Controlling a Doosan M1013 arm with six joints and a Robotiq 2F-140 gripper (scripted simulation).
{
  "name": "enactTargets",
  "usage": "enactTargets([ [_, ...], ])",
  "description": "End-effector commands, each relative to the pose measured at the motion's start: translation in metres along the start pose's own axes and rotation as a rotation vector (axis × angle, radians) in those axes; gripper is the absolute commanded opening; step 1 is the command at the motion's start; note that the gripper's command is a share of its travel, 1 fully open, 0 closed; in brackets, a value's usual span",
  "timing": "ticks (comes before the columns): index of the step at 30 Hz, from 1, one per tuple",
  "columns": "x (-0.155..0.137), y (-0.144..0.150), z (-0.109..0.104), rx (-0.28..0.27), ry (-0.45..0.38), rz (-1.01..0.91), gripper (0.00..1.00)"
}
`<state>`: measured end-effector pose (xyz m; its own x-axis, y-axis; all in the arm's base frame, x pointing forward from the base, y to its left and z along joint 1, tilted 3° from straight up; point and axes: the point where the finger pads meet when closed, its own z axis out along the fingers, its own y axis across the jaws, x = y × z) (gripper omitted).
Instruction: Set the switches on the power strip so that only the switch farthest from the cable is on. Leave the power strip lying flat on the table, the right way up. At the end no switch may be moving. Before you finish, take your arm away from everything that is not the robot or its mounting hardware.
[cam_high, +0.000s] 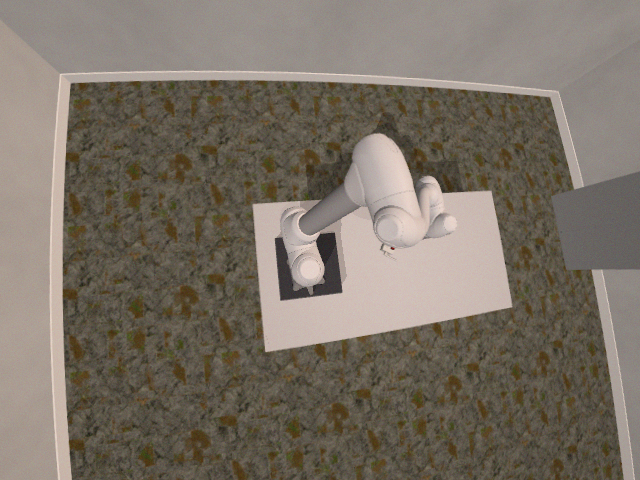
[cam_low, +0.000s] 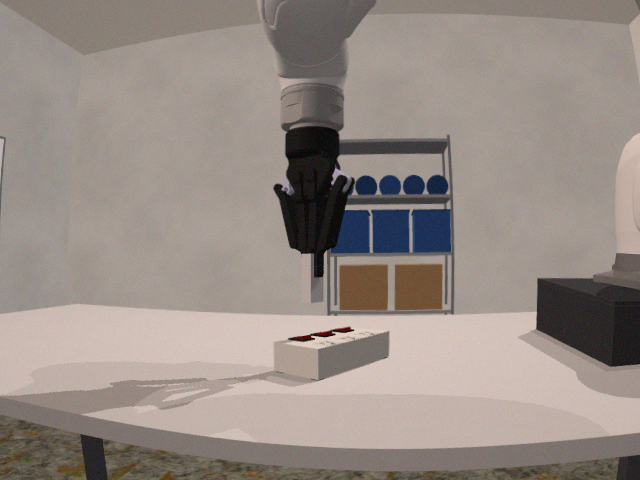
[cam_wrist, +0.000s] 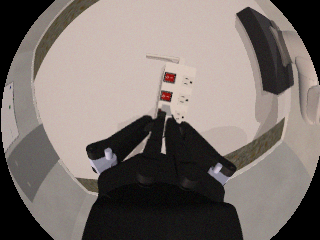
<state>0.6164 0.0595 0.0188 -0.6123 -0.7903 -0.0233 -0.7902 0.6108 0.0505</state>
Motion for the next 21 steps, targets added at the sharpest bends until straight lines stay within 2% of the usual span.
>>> enactTargets([
  [1,-0.0128,0.0049,-0.0039,0.0,0.001,0.0,0.0],
  [4,-0.0222,0.009,-0.0069,0.0,0.001,0.0,0.0],
  [21,-0.0222,0.009,-0.0069,0.0,0.001,0.0,0.0],
])
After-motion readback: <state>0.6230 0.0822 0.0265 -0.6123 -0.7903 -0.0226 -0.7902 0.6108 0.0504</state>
